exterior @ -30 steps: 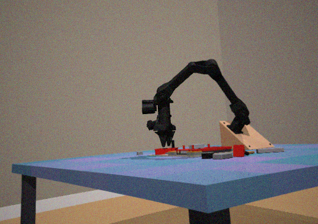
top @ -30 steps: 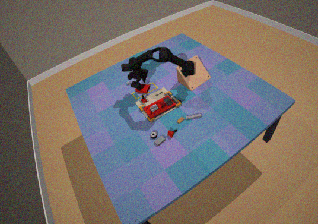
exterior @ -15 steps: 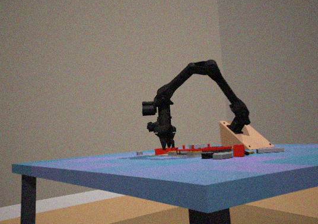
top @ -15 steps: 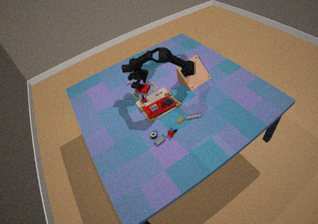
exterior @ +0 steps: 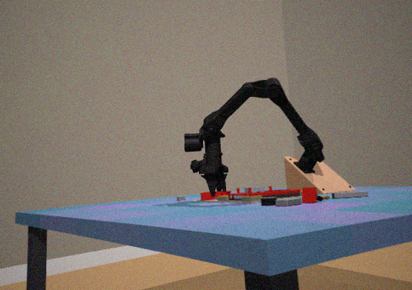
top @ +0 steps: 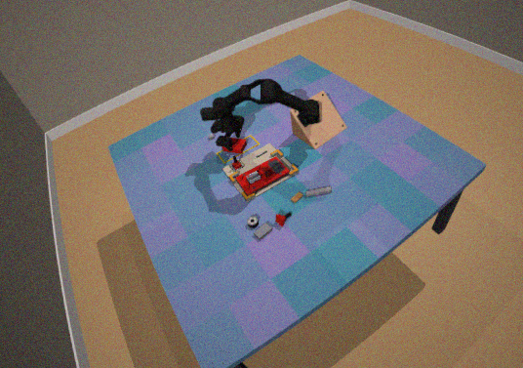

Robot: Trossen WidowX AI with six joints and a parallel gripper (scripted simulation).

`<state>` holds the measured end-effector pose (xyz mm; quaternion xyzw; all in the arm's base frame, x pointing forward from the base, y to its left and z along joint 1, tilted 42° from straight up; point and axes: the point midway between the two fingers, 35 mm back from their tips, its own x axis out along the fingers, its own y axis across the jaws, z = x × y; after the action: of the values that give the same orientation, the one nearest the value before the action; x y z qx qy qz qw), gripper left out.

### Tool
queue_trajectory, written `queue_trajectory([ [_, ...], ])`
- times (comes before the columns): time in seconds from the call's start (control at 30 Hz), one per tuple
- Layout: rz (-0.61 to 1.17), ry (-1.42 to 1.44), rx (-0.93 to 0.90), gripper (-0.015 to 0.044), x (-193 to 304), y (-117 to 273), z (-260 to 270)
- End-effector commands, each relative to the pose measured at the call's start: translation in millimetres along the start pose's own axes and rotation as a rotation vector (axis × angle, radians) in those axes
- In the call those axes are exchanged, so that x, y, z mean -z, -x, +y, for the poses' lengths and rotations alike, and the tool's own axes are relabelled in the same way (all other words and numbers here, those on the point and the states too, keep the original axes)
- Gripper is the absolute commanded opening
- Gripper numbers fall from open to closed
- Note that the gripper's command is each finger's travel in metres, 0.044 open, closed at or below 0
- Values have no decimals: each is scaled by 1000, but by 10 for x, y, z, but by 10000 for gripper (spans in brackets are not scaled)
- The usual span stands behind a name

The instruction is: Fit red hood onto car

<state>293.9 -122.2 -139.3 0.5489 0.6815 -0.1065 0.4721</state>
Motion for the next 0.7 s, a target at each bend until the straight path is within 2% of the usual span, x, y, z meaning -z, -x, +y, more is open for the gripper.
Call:
queue_trajectory([
  [0.0, 1, -3, -5, 440, 1, -21, 5],
  [0.53, 1, -3, -5, 440, 3, -100, 5],
  [0.63, 0, 0, 0, 361, 2, -84, 0],
  [0.67, 0, 0, 0, 355, 2, -84, 0],
])
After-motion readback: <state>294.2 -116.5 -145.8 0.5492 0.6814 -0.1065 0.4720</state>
